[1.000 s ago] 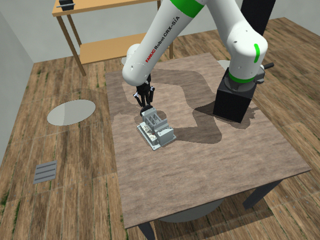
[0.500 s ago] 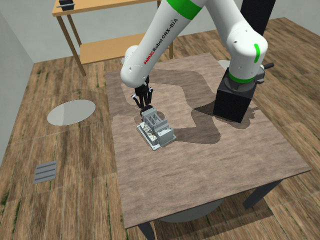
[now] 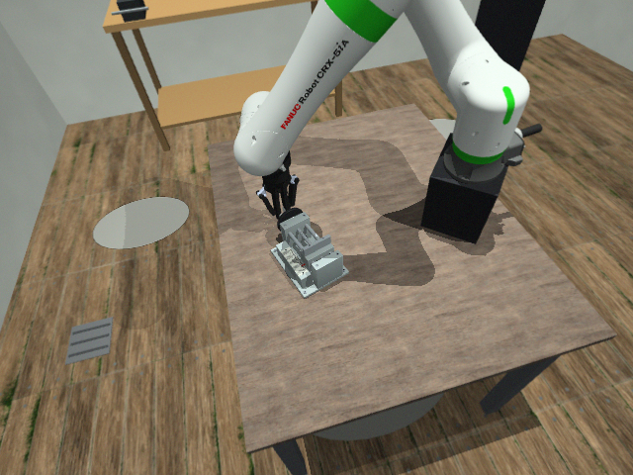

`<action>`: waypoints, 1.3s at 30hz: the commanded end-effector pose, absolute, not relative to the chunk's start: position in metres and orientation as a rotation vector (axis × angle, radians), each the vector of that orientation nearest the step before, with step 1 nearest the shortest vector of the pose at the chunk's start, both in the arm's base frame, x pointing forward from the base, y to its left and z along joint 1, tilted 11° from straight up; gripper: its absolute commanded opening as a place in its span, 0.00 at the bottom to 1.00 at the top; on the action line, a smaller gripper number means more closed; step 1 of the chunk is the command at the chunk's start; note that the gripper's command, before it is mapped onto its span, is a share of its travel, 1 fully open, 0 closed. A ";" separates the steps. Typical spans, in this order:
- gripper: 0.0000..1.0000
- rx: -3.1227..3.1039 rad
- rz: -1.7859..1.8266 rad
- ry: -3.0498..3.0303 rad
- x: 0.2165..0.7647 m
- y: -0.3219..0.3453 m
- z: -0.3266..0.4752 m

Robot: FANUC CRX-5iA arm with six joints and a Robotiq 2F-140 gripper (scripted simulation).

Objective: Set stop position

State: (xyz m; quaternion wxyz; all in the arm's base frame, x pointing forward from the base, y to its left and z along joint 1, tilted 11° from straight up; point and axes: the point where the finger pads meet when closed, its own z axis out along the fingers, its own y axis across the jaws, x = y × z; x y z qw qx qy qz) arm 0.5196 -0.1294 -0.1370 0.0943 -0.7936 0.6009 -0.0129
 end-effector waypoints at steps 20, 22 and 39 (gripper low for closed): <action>0.04 -2.354 -0.039 1.782 0.537 -0.126 -0.117; 0.04 -2.354 -0.039 1.782 0.538 -0.126 -0.116; 0.04 -2.354 -0.039 1.782 0.536 -0.129 -0.096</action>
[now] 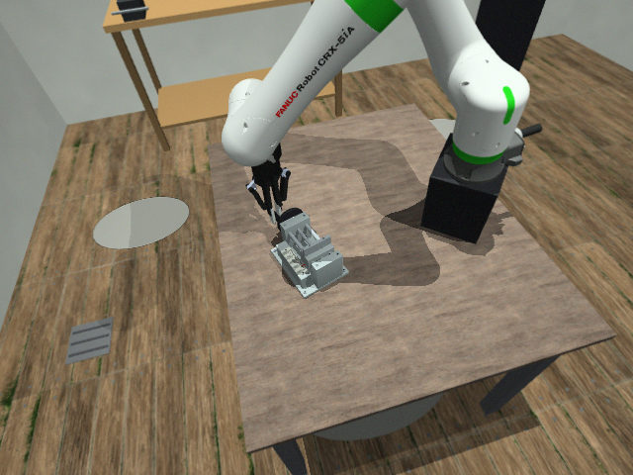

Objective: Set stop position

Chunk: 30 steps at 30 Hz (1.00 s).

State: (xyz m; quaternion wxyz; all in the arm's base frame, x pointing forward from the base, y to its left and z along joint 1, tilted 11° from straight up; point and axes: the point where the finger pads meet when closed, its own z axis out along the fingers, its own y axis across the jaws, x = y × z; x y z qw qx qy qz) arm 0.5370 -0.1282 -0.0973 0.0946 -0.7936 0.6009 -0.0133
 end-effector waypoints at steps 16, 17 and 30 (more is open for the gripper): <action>0.04 -2.354 -0.039 1.782 0.527 -0.133 -0.083; 0.04 -2.354 -0.039 1.782 0.526 -0.133 -0.082; 0.04 -2.354 -0.039 1.782 0.508 -0.139 -0.077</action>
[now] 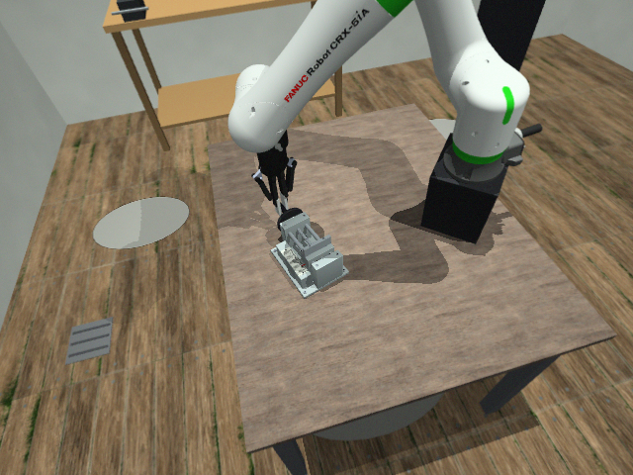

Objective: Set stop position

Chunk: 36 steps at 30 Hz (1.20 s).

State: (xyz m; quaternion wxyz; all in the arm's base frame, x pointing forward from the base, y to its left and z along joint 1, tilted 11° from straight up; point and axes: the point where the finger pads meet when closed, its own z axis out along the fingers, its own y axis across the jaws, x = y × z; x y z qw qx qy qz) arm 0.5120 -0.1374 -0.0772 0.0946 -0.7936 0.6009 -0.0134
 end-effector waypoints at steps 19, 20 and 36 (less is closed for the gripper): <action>0.04 -2.354 -0.039 1.782 0.485 -0.144 -0.090; 0.04 -2.354 -0.039 1.782 0.485 -0.144 -0.090; 0.04 -2.354 -0.039 1.782 0.480 -0.143 -0.117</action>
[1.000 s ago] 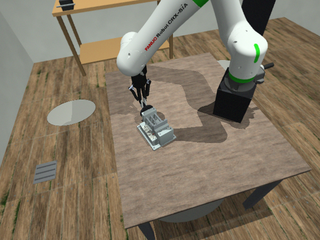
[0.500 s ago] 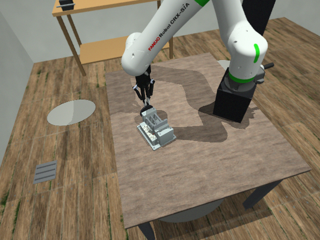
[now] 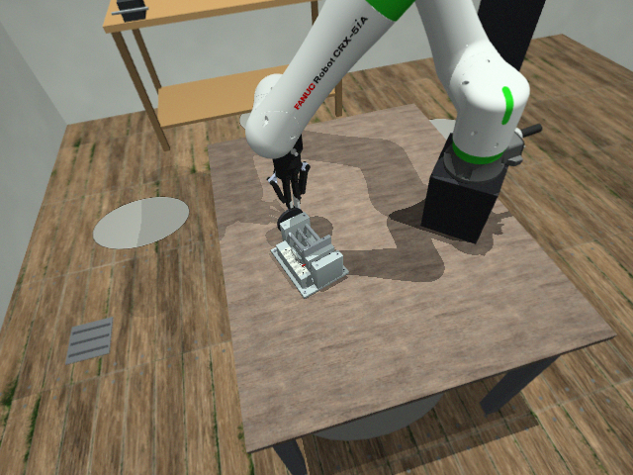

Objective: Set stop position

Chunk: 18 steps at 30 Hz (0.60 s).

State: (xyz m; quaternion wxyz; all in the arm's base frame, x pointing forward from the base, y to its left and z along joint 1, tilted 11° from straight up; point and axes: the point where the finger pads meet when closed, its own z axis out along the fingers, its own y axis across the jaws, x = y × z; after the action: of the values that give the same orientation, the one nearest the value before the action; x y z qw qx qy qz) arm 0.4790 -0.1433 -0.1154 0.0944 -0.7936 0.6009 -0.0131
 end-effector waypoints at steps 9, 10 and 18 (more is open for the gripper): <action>0.04 -2.354 -0.039 1.782 0.485 -0.141 -0.128; 0.04 -2.354 -0.039 1.782 0.486 -0.140 -0.129; 0.04 -2.354 -0.039 1.782 0.492 -0.138 -0.135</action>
State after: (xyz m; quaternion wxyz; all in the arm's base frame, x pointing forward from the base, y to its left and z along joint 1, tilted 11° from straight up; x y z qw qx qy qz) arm 0.4913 -0.1378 -0.1344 0.0944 -0.7936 0.6009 -0.0131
